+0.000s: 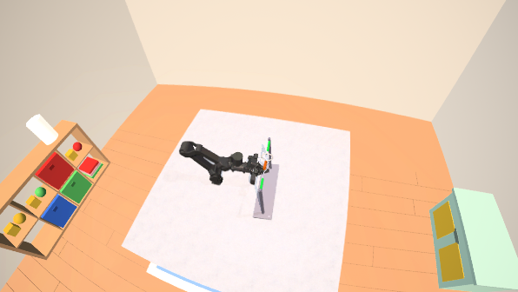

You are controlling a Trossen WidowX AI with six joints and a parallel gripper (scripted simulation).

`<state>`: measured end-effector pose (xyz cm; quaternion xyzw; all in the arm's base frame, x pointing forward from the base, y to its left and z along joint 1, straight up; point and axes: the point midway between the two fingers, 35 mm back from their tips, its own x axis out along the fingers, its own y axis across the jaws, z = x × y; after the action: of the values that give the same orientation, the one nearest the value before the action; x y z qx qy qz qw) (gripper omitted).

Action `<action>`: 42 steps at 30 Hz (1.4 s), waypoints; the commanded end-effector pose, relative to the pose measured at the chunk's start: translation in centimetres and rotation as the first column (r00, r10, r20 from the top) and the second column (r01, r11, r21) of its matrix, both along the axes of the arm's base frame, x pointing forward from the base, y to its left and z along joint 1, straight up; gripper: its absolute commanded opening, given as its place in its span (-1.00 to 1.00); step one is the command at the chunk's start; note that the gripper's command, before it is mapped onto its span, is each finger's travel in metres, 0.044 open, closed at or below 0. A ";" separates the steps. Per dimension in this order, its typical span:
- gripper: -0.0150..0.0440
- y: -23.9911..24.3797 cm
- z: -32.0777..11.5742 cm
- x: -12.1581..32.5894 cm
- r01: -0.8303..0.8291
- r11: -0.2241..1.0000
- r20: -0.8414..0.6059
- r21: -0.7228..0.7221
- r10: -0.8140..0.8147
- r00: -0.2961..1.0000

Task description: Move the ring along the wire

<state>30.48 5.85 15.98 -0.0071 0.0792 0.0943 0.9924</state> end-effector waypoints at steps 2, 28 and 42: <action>-1.00 0.6 0.4 -0.1 0.042 0.999 0.010 0.014 -0.042 0.999; -1.00 3.3 0.4 -0.4 0.064 0.998 0.012 0.010 -0.064 0.998; -1.00 4.6 0.4 -0.6 0.062 0.998 0.012 0.011 -0.062 0.998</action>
<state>29.79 10.13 16.45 -0.0028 0.0710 0.0650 0.9954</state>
